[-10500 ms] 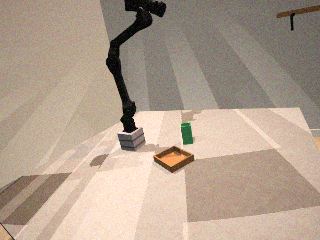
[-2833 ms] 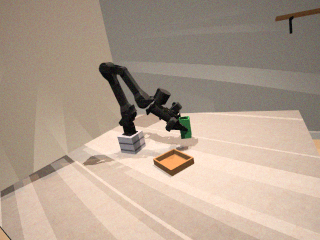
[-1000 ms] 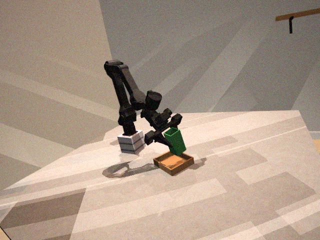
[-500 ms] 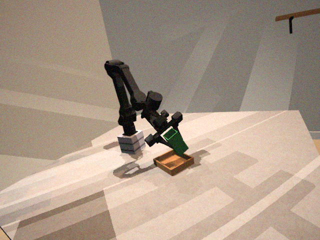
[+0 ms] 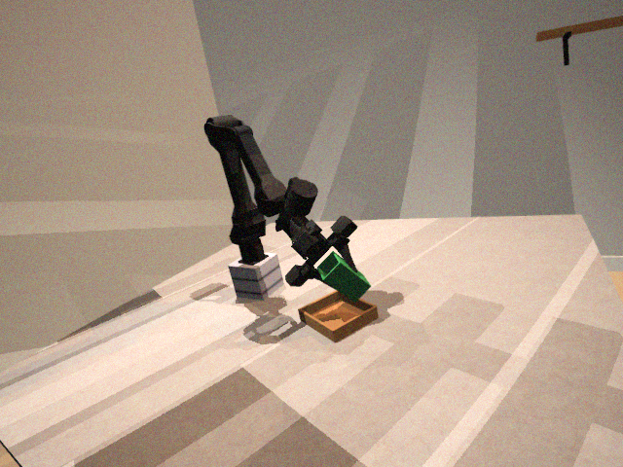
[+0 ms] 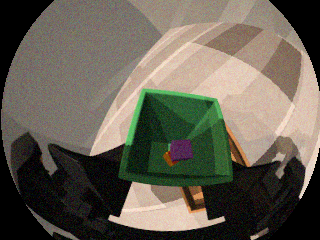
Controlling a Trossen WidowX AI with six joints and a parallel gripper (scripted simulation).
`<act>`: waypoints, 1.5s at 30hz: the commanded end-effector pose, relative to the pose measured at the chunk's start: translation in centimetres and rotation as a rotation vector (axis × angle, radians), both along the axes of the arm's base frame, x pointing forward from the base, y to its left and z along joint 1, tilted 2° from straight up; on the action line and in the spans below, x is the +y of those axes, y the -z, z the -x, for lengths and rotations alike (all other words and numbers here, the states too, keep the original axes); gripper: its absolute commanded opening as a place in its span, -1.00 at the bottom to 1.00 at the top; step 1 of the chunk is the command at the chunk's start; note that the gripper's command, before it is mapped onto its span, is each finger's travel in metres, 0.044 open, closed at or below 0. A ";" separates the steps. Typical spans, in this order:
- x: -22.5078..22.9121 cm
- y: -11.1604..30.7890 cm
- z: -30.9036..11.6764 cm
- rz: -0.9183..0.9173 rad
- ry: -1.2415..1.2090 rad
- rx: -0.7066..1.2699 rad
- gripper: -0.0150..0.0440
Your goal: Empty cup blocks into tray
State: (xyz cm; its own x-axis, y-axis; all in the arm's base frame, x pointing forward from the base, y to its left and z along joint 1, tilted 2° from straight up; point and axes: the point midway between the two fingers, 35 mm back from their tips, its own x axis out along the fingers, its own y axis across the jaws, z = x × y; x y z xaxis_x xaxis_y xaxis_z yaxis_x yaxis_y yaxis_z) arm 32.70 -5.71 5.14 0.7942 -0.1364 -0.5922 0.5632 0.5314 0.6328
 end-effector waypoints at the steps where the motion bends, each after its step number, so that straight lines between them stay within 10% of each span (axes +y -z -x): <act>1: -0.1 0.0 -0.1 -0.074 0.061 -0.016 -0.49; 45: -0.1 0.6 -1.0 -0.839 0.628 -0.149 -0.49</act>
State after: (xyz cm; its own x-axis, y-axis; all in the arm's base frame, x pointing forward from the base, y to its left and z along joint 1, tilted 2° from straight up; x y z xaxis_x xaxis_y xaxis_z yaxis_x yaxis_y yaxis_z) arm 33.59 -5.77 4.56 0.7943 -0.1363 -0.5920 0.5020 -0.4014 0.7661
